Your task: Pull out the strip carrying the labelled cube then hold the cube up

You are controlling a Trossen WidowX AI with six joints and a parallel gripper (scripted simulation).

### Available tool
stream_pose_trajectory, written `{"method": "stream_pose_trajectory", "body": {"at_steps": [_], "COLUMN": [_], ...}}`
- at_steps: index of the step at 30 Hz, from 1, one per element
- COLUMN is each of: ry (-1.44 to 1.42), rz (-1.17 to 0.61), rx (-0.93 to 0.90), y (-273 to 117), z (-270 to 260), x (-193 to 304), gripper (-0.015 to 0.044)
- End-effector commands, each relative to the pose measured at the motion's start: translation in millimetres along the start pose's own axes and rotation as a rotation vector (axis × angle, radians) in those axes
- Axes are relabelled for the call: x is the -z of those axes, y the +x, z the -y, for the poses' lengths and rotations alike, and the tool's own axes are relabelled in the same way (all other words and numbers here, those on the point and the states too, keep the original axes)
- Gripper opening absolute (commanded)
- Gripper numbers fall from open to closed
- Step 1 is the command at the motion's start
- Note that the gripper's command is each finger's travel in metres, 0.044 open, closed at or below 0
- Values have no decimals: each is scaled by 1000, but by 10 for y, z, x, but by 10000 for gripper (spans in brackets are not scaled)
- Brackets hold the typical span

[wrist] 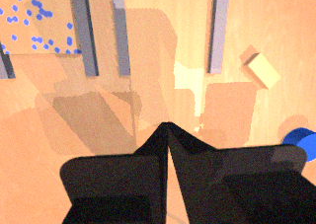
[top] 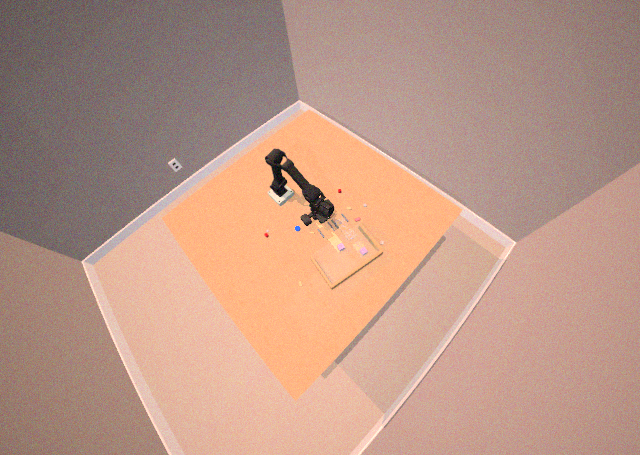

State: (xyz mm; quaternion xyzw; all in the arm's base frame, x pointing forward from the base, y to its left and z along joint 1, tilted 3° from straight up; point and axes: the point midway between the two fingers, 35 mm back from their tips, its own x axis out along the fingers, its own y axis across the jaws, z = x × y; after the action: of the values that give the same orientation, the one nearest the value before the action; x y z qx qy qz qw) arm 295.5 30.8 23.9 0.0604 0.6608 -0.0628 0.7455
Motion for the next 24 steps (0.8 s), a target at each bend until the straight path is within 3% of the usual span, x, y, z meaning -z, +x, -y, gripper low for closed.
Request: {"method": "stream_pose_trajectory", "body": {"at_steps": [1,24], "ry": [0,0], "rz": [-34,-37], "rx": [7,6], "y": [59,51], "z": [11,0], "x": [157,498], "gripper": [0,0]}}
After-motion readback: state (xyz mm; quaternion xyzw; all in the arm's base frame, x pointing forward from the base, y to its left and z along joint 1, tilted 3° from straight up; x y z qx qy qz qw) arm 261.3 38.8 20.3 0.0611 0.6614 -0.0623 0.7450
